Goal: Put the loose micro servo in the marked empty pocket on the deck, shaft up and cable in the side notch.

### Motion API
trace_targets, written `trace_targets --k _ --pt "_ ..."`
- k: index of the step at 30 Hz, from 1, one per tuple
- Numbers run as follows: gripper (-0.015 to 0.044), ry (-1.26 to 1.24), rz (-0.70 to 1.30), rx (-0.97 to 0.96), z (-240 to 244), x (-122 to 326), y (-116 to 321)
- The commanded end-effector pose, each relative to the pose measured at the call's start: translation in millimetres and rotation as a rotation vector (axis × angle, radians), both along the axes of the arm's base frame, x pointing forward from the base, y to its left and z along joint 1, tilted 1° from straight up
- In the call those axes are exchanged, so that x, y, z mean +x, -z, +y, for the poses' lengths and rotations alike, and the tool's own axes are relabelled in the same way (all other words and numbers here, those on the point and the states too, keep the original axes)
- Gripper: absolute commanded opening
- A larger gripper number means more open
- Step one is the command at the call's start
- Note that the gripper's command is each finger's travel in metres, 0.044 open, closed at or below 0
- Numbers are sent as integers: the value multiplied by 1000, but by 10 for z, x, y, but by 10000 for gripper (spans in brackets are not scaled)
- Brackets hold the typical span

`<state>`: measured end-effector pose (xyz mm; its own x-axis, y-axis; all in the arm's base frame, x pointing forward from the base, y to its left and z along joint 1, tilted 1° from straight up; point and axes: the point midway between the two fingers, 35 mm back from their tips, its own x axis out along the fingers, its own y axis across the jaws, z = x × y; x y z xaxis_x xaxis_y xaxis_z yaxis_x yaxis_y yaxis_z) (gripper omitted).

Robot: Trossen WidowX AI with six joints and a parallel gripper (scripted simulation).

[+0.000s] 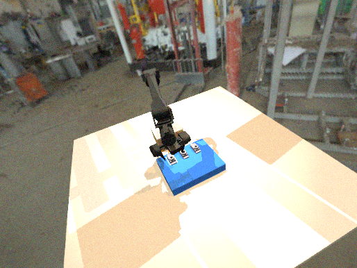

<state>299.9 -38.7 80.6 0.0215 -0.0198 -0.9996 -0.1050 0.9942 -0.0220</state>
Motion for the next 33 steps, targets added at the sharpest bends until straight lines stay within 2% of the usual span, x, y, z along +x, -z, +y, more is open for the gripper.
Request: trace_targets --k 1,7,33 --pt "440 6 10 2 20 58 -69" --pt "440 0 0 0 15 -48 -498" --pt "440 0 0 0 15 -48 -498"
